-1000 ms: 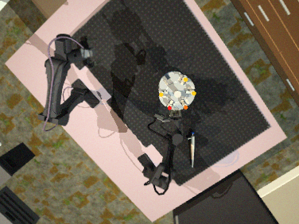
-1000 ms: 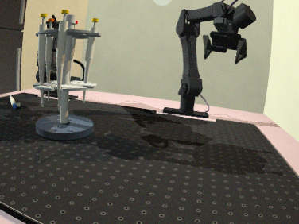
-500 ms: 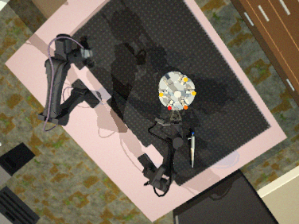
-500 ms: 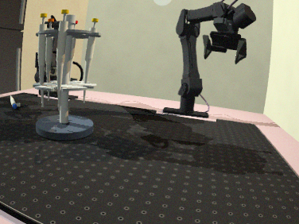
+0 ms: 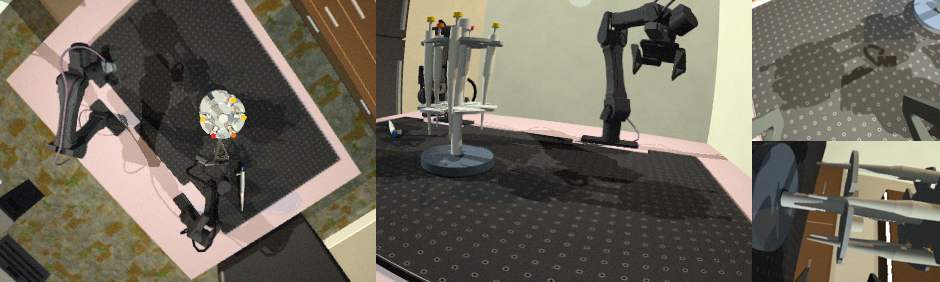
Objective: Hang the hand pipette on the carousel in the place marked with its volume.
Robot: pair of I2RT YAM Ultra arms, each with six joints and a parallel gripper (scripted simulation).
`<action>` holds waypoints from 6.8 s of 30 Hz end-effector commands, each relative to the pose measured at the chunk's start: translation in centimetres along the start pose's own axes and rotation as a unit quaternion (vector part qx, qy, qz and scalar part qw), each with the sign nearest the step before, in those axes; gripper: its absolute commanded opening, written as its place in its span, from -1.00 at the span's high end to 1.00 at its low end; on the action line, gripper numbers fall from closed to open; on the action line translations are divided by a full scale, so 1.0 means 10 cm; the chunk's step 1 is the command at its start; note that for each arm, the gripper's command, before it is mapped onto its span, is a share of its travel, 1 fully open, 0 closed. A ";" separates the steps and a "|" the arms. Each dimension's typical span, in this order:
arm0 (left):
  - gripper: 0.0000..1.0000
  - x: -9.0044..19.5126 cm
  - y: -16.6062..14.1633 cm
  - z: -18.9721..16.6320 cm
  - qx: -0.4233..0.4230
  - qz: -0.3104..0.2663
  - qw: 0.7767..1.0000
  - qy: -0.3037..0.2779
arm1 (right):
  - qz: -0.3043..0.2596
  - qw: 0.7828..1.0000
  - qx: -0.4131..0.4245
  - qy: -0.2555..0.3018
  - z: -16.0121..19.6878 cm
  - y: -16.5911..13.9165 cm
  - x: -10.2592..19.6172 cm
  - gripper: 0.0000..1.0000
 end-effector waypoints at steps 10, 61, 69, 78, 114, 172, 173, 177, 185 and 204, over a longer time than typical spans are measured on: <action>-1.00 0.04 0.06 0.04 -0.008 -0.014 1.000 0.006 | 0.004 1.000 -0.015 -0.008 -0.12 0.00 0.30 -1.00; -1.00 0.04 0.06 0.04 -0.008 -0.014 1.000 0.006 | 0.399 0.693 -0.600 -0.038 -1.45 -0.87 3.11 -1.00; -1.00 0.04 0.06 0.04 -0.008 -0.014 1.000 0.006 | 0.437 0.600 -0.669 -0.032 -1.51 -0.88 3.10 -1.00; -1.00 0.04 0.06 0.04 -0.008 -0.014 1.000 0.006 | 0.449 0.558 -0.698 -0.016 -1.44 -0.76 3.03 0.02; -1.00 0.04 0.06 0.04 -0.008 -0.014 1.000 0.006 | 0.428 0.771 -0.469 -0.054 -0.71 0.24 1.56 0.02; -1.00 0.04 0.06 0.04 -0.008 -0.014 1.000 0.006 | 0.472 0.868 -0.114 -0.100 -0.01 1.57 -0.26 0.02; -1.00 0.04 0.06 0.04 -0.008 -0.014 1.000 0.006 | 0.477 0.868 -0.096 -0.100 0.02 1.62 -0.32 0.02; -1.00 0.04 0.06 0.04 -0.008 -0.014 1.000 0.006 | 0.494 0.864 -0.026 -0.099 0.14 1.78 -0.55 0.02; -1.00 0.04 0.06 0.04 -0.008 -0.014 1.000 0.006 | 0.498 0.862 -0.006 -0.096 0.21 1.86 -0.71 0.02; -1.00 0.04 0.06 0.04 -0.008 -0.014 1.000 0.006 | 0.492 0.865 -0.008 -0.099 0.17 1.65 -0.91 0.02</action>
Point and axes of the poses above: on each arm, the point where the finger pads meet when closed, its own x axis back along the fingers, its own z axis across the jaws, y = z × x, the point moved 3 cm from there along x, back along the fingers, and after that the axes turned 9 degrees about -x, right-handed, at the moved point
